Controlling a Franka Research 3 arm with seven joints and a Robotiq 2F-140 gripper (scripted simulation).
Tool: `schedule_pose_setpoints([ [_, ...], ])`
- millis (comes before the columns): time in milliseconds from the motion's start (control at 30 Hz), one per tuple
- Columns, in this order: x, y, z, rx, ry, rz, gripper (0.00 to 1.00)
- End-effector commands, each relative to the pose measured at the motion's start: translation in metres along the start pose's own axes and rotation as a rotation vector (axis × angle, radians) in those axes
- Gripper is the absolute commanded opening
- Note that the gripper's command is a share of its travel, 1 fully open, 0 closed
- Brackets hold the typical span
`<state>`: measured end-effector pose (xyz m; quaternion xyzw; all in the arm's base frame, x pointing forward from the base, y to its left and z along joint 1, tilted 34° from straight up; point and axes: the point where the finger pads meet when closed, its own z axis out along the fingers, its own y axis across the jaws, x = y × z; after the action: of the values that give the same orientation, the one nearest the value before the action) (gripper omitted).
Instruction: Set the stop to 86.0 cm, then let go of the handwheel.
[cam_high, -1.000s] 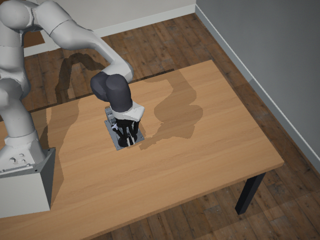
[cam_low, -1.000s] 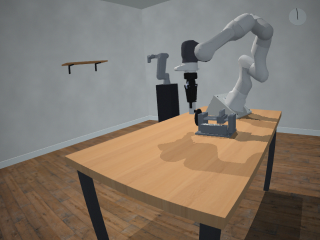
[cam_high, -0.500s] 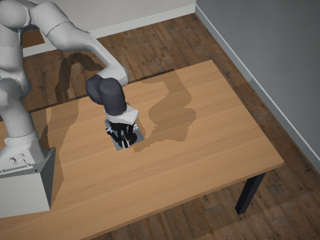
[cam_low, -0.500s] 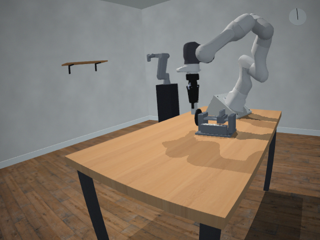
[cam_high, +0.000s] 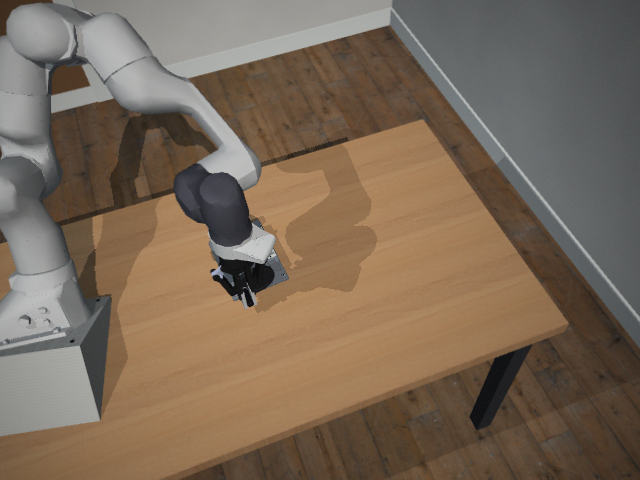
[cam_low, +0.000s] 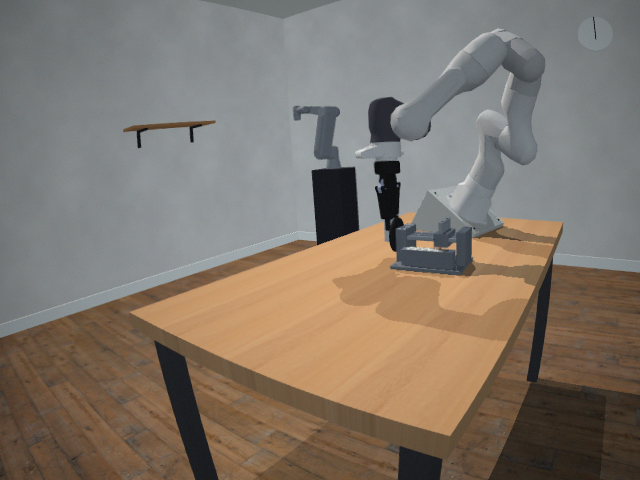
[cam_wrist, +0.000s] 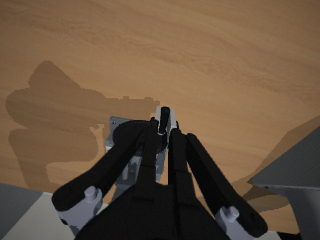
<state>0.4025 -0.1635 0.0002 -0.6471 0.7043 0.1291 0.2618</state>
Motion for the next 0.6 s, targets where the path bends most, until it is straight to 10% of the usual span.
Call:
schedule_pose_setpoints([
  [0,0.000,-0.005,0.010,0.003,0.002,-0.012,0.04],
  [567,-0.001,-0.035,0.025,0.003,0.002,-0.012,0.04],
])
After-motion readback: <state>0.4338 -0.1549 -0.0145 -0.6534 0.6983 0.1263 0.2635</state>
